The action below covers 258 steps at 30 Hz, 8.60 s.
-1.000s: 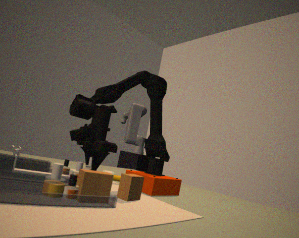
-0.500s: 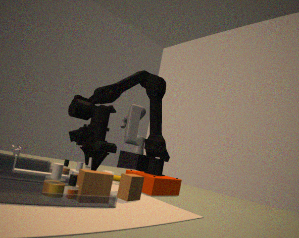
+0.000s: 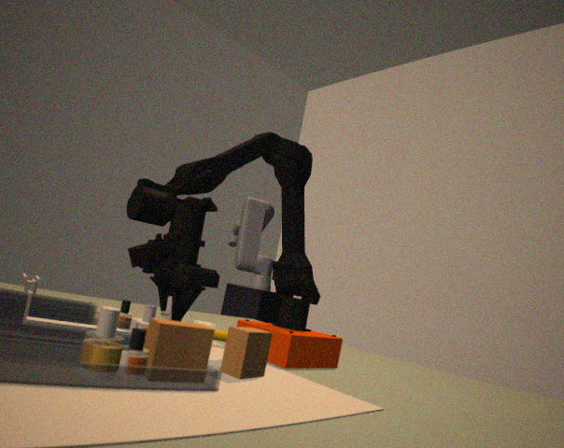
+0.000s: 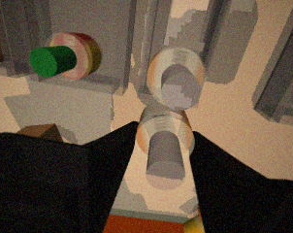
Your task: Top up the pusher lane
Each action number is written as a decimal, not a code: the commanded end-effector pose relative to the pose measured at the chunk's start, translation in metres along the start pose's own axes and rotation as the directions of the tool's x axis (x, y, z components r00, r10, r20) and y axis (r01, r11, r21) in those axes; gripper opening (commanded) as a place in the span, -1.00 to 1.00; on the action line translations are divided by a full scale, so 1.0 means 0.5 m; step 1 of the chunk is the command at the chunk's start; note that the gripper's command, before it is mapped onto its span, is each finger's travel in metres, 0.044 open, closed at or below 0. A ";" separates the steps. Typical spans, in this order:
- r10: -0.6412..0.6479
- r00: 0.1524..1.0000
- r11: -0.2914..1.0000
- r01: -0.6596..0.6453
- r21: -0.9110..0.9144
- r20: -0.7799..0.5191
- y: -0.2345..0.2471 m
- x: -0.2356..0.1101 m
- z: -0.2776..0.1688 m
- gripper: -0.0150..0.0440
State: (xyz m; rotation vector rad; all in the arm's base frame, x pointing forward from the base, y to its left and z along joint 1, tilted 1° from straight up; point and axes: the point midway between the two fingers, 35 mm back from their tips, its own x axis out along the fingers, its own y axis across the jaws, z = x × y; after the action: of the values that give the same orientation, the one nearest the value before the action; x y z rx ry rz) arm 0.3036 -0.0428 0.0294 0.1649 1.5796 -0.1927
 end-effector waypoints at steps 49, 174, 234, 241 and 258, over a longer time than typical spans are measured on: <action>0.001 0.999 1.000 -0.001 0.005 0.045 -0.001 -0.014 0.065 -0.49; 0.001 0.999 1.000 -0.001 0.005 0.047 -0.002 -0.014 0.096 -0.49; 0.001 0.999 1.000 -0.001 0.005 0.046 -0.002 0.028 0.099 -0.49; 0.001 0.999 1.000 -0.001 0.005 0.046 -0.002 0.033 0.098 -0.49; 0.001 0.999 1.000 -0.001 0.005 0.046 -0.002 0.033 0.092 -0.49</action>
State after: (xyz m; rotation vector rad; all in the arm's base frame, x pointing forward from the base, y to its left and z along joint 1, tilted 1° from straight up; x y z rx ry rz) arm 0.3437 -0.0527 0.0117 0.1704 1.5534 -0.1989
